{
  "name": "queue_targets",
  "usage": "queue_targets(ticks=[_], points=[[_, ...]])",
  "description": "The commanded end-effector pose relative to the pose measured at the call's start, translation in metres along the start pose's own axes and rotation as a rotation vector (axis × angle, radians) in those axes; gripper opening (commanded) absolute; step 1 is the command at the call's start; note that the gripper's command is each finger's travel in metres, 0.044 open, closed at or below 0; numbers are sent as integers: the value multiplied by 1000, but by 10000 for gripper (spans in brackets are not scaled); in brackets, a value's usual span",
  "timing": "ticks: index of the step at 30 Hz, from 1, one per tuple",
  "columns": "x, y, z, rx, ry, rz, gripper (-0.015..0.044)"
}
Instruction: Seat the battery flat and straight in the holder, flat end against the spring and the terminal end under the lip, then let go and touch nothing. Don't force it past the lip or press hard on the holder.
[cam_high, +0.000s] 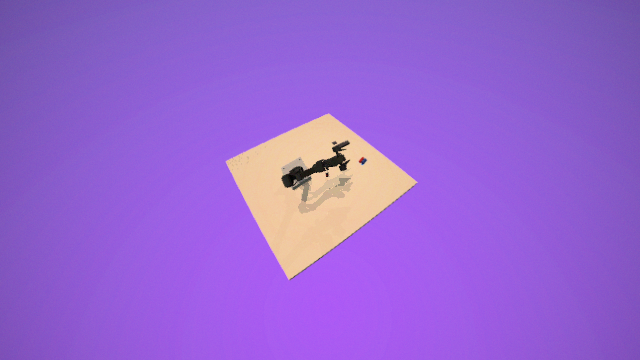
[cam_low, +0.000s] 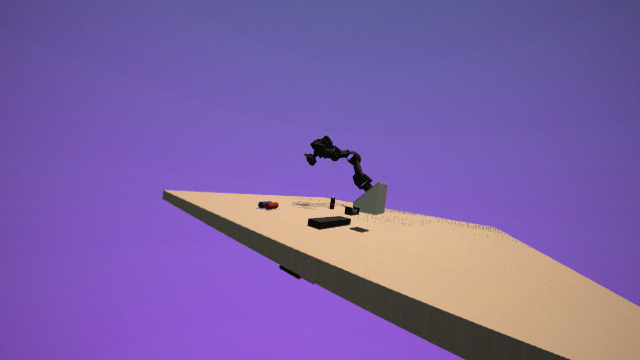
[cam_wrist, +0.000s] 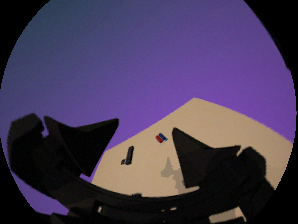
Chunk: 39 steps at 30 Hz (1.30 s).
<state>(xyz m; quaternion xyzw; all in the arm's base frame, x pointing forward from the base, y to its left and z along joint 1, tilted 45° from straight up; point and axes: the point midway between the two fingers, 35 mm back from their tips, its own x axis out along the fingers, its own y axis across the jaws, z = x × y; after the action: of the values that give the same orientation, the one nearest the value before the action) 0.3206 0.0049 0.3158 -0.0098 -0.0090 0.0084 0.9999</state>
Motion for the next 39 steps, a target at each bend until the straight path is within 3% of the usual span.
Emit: queue_targets(ticks=[1,7,11,15,20,29,39], points=[[2,0,-3,14,16,-4,374],[25,1,-98,362,490,-240,216],[14,1,-157,477,756,-534,111],[-11,-3,-193,448,900,-867,6],[-31,-9,-202,313,878,-1192,0],[-31,-10,-203,306,874,-1202,0],[-24,-63,-258,304,871,-1203,0]])
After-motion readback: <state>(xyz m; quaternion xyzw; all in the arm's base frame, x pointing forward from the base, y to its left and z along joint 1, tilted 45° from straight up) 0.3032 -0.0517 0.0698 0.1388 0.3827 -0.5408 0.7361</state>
